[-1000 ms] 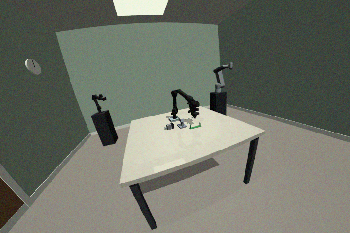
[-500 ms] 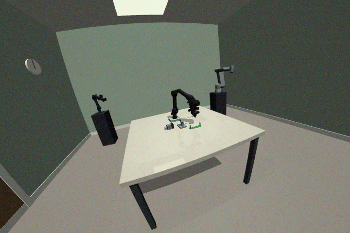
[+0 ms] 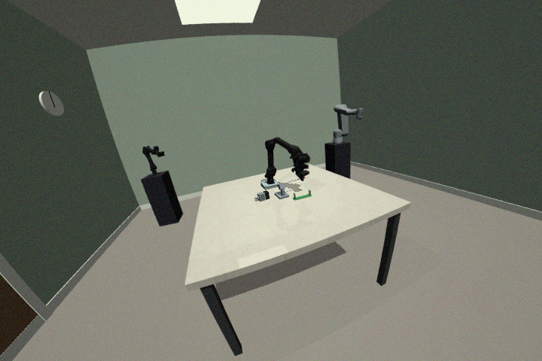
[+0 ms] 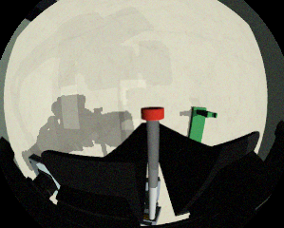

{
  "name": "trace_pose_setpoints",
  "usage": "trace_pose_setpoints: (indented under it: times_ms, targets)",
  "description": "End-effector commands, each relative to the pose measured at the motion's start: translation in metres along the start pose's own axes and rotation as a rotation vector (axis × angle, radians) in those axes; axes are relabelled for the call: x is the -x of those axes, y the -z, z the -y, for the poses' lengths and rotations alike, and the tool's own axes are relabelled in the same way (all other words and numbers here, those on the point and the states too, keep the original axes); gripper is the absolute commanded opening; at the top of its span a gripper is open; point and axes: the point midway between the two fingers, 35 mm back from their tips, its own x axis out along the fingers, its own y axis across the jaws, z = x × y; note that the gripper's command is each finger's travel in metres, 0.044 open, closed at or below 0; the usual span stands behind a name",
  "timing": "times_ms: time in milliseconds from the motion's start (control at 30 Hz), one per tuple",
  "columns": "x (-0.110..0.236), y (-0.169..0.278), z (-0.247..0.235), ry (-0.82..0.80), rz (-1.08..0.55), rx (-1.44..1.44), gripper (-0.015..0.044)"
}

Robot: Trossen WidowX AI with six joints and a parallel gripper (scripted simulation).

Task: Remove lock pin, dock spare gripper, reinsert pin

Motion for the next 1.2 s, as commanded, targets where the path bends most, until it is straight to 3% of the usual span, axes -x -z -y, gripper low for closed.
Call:
trace_pose_setpoints:
  times_ms: [0, 1167]
  targets:
    - [0.000, -0.004, 0.010, -0.001, -0.002, -0.011, 0.0000]
    - [-0.001, -0.040, 0.108, 0.027, 0.001, -0.096, 0.0000]
